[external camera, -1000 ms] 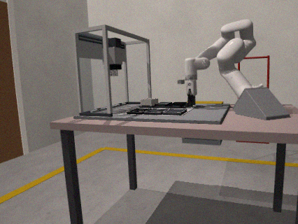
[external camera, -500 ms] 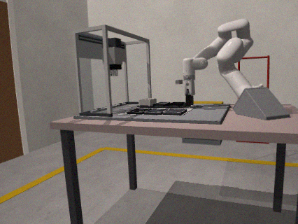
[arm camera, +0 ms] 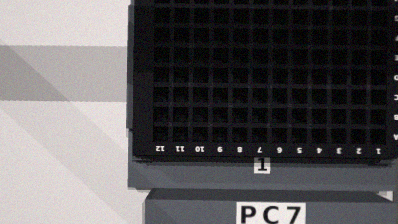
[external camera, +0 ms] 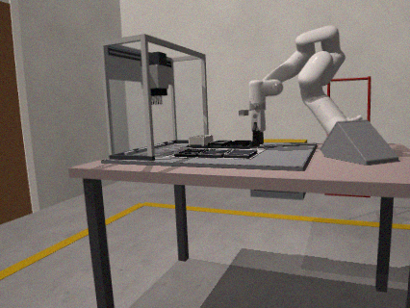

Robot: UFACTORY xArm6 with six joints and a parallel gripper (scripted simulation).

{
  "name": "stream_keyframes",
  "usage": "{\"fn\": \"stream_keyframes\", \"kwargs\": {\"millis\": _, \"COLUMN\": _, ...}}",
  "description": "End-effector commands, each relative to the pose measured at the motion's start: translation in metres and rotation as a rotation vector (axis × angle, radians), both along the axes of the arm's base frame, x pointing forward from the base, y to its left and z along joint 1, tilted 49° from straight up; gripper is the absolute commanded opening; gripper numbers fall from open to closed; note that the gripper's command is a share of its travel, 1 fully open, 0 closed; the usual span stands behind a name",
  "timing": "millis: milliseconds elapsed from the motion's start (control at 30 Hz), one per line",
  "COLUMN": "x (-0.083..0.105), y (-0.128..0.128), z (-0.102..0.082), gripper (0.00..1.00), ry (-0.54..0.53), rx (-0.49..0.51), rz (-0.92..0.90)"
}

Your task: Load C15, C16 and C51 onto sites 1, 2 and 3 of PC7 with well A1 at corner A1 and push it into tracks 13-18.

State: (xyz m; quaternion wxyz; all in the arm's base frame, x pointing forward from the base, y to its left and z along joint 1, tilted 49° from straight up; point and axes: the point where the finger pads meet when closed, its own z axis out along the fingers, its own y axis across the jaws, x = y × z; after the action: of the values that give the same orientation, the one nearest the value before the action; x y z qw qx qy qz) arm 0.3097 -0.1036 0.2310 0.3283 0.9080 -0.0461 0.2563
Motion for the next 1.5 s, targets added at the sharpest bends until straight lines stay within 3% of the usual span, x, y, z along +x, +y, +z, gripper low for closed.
{"fn": "stream_keyframes", "kwargs": {"millis": 0, "x": 0.004, "y": 0.001, "z": 0.003, "gripper": 0.82, "ry": -0.002, "rx": 0.000, "rz": 0.001}}
{"fn": "stream_keyframes", "kwargs": {"millis": 1467, "x": 0.037, "y": 0.004, "z": 0.022, "gripper": 0.82, "ry": -0.002, "rx": 0.000, "rz": 0.001}}
